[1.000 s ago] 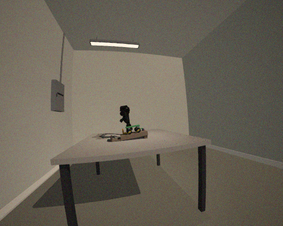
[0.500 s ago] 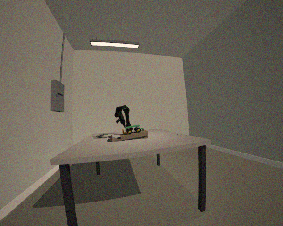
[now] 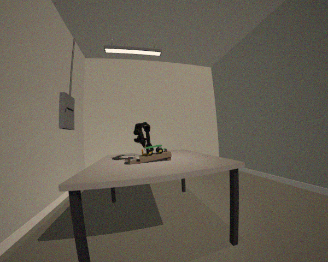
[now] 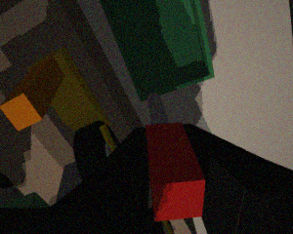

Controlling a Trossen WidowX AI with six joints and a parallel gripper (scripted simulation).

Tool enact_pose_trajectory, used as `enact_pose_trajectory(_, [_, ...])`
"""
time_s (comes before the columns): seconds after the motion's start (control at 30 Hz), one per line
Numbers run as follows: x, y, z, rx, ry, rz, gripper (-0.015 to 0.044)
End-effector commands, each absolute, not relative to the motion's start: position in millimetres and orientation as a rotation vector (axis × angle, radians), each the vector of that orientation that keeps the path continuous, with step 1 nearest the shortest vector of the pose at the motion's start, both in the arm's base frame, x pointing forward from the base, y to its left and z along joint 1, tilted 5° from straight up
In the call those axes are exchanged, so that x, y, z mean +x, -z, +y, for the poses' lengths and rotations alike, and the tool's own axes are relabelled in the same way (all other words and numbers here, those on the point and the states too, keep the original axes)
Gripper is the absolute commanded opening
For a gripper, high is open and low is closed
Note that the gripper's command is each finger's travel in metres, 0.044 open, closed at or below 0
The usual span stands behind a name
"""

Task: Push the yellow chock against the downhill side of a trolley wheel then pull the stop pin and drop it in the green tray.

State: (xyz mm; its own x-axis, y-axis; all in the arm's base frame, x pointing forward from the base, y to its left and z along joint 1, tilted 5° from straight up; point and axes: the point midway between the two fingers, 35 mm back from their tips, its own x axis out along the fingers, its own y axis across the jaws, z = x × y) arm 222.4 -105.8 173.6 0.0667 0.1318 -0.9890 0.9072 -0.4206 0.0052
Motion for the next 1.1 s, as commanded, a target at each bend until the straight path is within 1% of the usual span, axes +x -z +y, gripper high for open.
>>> enact_pose_trajectory(0.0, [221.7,-173.2,-104.2,1.724,1.506,0.960,0.0000])
enact_pose_trajectory(0.6, [221.5,-173.3,-101.0,2.033,1.872,0.473,0.0000])
enact_pose_trajectory(1.07, [222.8,-173.3,-98.4,2.208,2.117,0.005,0.0000])
